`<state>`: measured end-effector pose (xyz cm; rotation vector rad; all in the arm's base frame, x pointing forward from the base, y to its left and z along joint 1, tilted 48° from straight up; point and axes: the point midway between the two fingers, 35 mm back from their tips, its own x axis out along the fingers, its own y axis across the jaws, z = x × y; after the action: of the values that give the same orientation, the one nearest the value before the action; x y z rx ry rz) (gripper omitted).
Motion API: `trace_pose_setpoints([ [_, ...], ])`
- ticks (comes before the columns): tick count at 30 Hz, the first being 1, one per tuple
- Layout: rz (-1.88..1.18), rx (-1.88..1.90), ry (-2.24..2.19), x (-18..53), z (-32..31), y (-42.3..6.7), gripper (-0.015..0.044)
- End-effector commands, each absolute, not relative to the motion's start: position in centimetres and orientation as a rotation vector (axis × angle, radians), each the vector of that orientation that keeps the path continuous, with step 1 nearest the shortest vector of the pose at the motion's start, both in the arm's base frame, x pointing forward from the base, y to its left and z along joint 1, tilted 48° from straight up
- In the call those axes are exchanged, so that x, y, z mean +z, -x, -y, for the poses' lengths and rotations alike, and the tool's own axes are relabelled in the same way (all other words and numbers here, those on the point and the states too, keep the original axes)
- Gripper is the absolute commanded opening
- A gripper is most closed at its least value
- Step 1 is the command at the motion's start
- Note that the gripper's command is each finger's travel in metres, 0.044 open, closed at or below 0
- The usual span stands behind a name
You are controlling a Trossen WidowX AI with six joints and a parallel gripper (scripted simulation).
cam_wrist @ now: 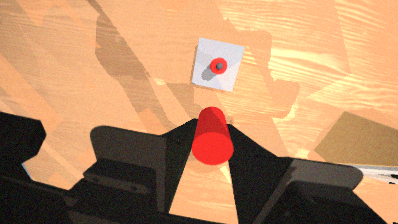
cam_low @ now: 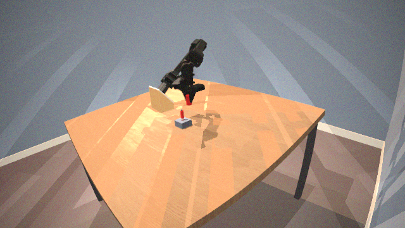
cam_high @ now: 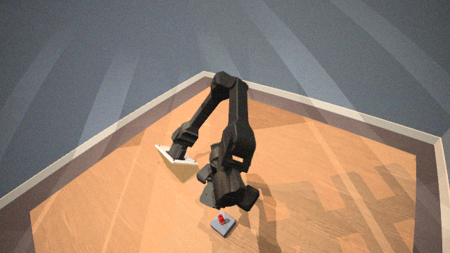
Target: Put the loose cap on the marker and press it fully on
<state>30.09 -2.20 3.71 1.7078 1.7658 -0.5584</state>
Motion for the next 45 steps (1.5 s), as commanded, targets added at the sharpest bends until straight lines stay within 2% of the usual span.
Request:
trace_pose_setpoints([
  [1, -1.764, -0.556, -1.704, 3.0, 3.3, -30.4, 0.0],
  [16, -1.774, -0.54, -1.709, 0.4, 6.5, -30.9, 0.0],
  [45, -1.773, -0.54, -1.709, -2.1, 3.8, -31.1, 0.0],
])
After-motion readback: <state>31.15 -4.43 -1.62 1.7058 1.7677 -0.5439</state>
